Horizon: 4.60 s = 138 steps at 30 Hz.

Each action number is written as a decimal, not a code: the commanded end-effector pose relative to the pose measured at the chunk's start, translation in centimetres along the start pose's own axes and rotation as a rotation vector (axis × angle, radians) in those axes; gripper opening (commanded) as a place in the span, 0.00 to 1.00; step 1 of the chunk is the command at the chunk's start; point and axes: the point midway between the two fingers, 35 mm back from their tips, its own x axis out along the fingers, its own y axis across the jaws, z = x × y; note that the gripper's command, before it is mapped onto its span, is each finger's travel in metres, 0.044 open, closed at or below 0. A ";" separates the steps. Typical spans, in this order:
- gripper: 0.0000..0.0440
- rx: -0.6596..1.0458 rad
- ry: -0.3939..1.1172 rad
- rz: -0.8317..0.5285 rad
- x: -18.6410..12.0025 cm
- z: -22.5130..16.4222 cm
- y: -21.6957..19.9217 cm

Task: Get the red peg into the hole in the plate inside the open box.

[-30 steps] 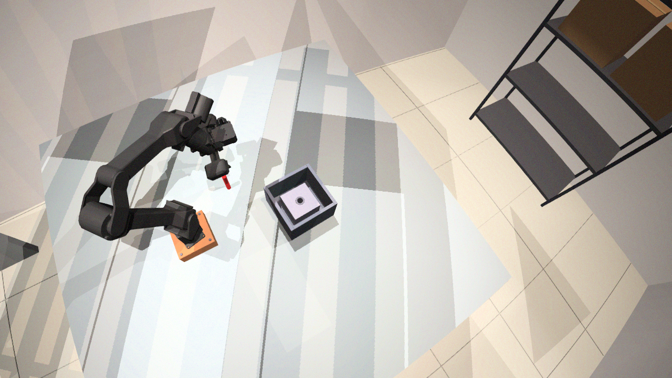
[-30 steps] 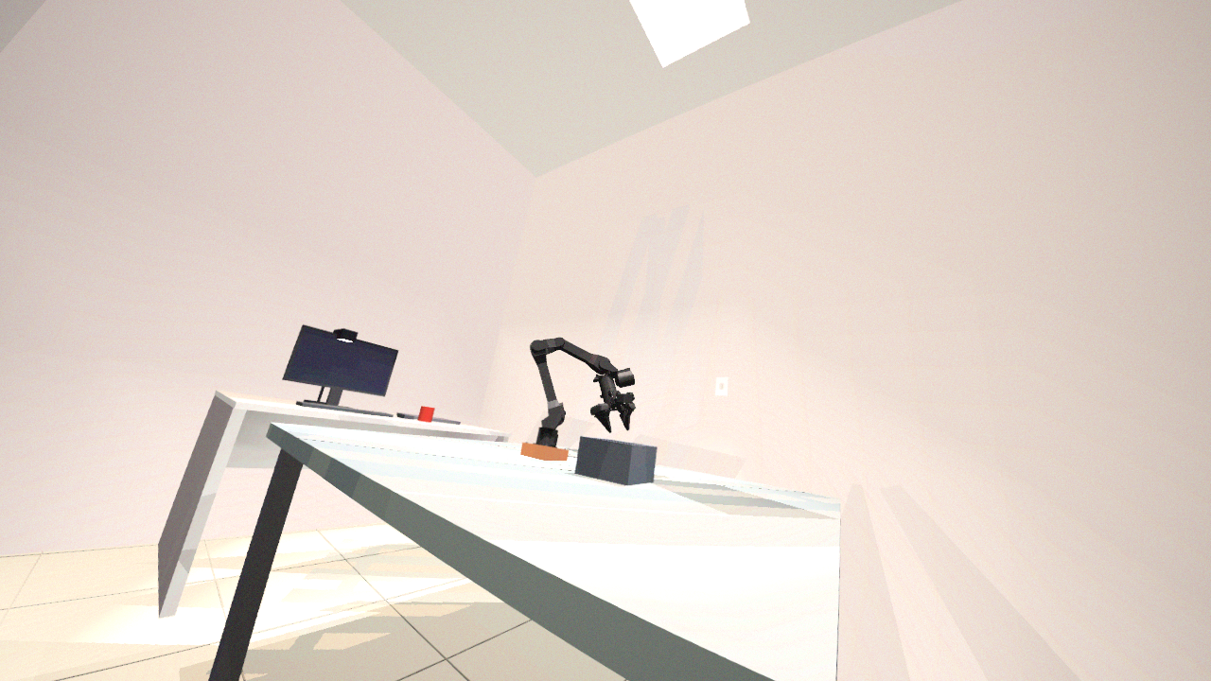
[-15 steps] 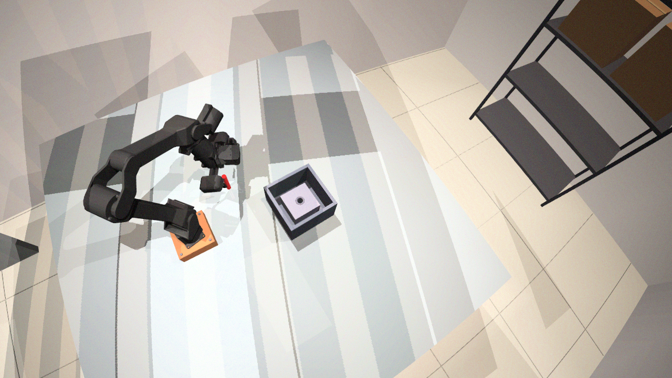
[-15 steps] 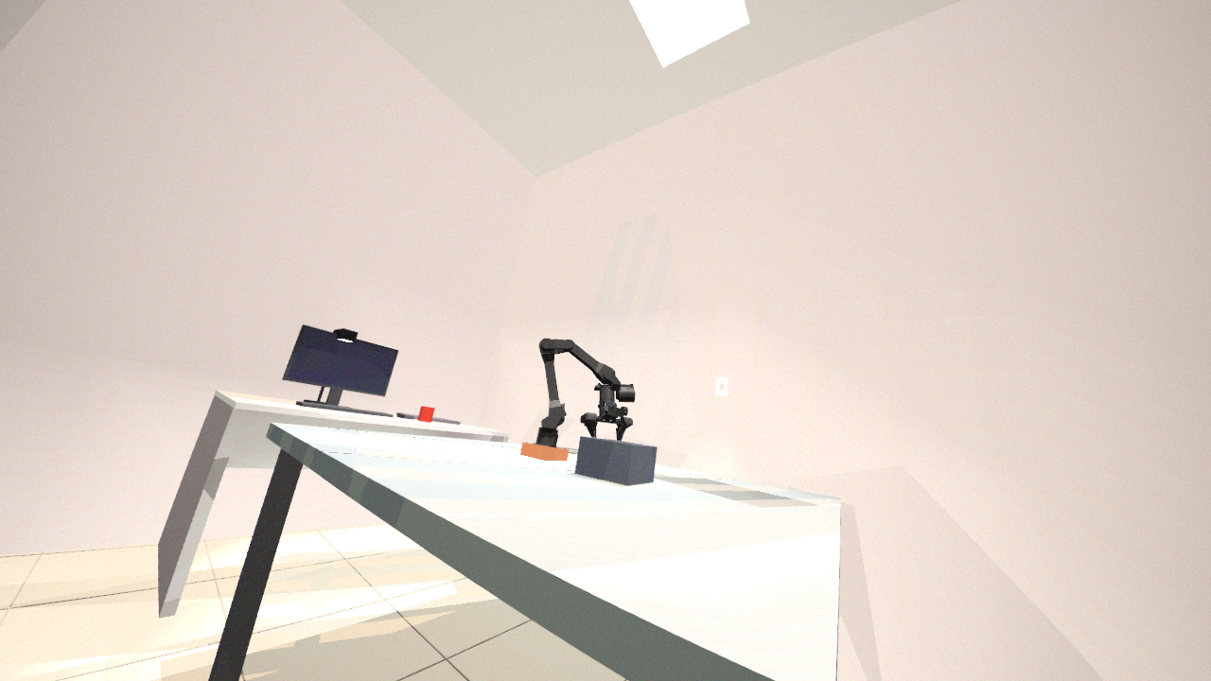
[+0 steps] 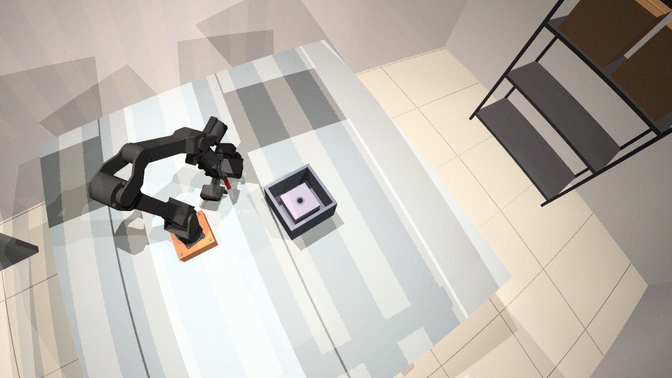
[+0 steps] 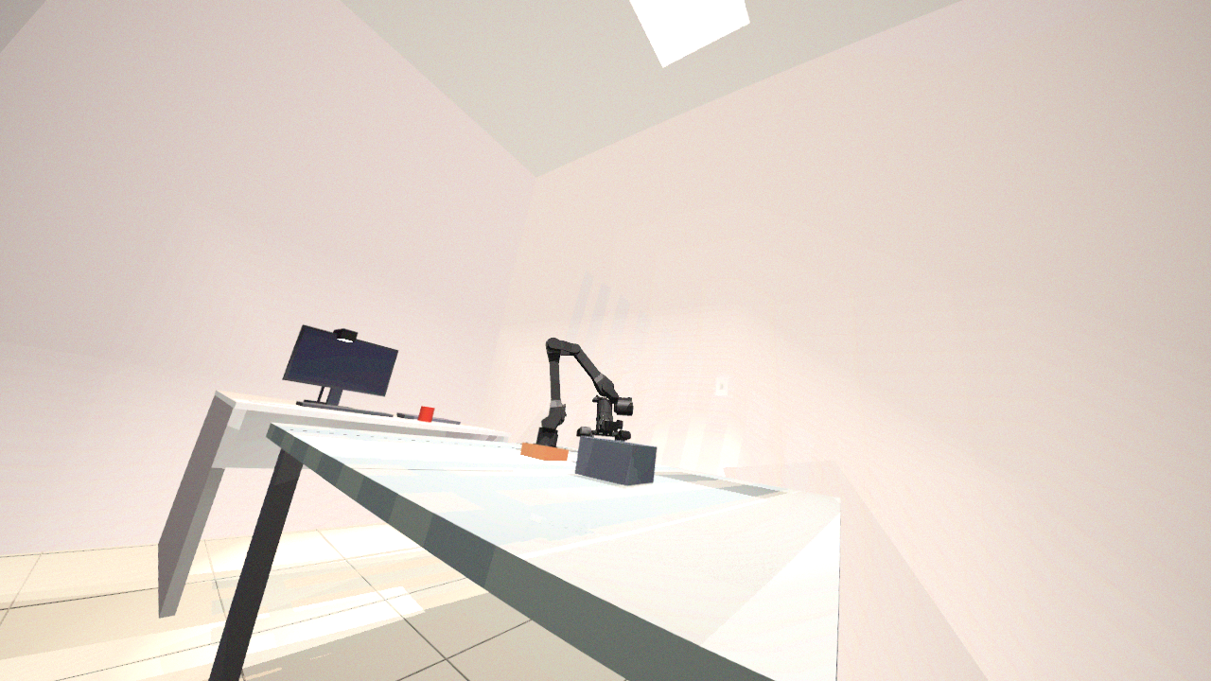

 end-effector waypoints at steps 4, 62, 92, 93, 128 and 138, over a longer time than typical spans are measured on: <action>0.39 0.040 0.040 -0.006 0.3 -0.3 0.0; 0.00 0.096 -0.248 -0.057 -7.3 19.1 -0.8; 0.19 0.165 -0.164 -0.102 -0.6 24.9 -2.8; 0.24 0.160 -0.160 -0.105 -0.4 24.9 -2.9; 1.00 0.093 -0.348 -0.117 -2.1 35.2 -1.8; 1.00 0.094 -0.352 -0.117 -2.1 35.3 -1.8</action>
